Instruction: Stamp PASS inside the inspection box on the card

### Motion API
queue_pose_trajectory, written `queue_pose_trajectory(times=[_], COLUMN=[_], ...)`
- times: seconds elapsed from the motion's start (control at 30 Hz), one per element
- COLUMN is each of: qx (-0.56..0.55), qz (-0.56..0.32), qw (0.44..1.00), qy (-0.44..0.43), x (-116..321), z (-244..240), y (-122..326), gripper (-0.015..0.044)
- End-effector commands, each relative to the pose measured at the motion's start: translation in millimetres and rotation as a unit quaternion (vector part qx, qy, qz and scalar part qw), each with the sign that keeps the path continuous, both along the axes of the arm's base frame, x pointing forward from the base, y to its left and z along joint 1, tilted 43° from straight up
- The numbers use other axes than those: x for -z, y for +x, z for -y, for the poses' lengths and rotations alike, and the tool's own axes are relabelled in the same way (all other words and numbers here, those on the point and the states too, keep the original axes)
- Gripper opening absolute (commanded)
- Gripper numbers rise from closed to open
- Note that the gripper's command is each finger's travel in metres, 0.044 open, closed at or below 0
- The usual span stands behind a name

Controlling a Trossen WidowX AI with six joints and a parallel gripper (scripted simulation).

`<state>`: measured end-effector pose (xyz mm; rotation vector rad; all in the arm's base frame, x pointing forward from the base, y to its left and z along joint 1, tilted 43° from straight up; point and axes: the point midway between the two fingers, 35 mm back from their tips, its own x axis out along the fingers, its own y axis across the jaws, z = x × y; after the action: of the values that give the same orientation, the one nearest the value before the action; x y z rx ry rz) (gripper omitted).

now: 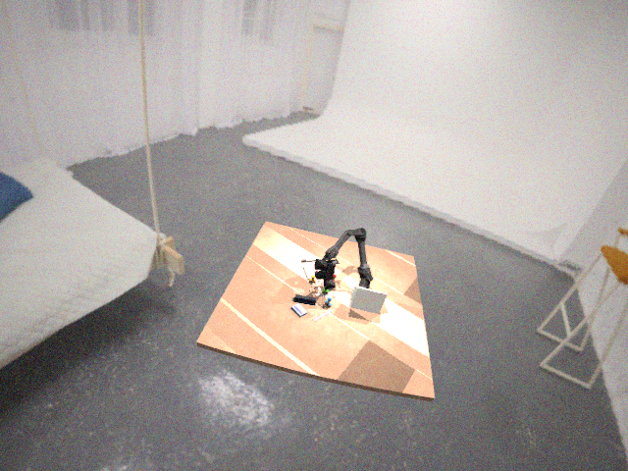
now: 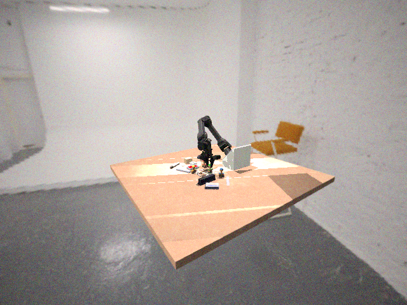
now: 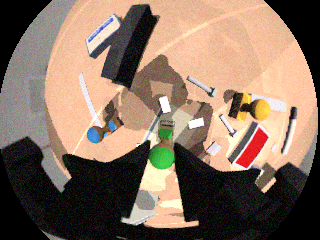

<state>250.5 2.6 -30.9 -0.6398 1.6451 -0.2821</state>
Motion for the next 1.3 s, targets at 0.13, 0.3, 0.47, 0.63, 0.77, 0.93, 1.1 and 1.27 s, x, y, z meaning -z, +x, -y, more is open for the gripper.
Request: queue_pose_trajectory(times=[0.13, 0.3, 0.47, 0.63, 0.77, 0.93, 1.1, 1.27], qx=[0.002, 0.002, 0.002, 0.002, 0.002, 0.002, 0.002, 0.002], qz=[0.002, 0.002, 0.002, 0.002, 0.002, 0.002, 0.002, 0.002], qw=[1.0, 1.0, 1.0, 1.0, 1.0, 1.0, 1.0, 1.0], qy=[0.001, 0.002, 0.002, 0.002, 0.002, 0.002, 0.002, 0.002], x=[-7, -13, -19, -24, -29, -35, -42, -46], z=[-7, -13, -18, -24, -28, -34, -39, -43], y=[2, 3, 4, 4, 4, 5, 4, 5], gripper=[0.0, 0.0, 0.0, 0.0, 0.0, 0.0, 0.0, 0.0])
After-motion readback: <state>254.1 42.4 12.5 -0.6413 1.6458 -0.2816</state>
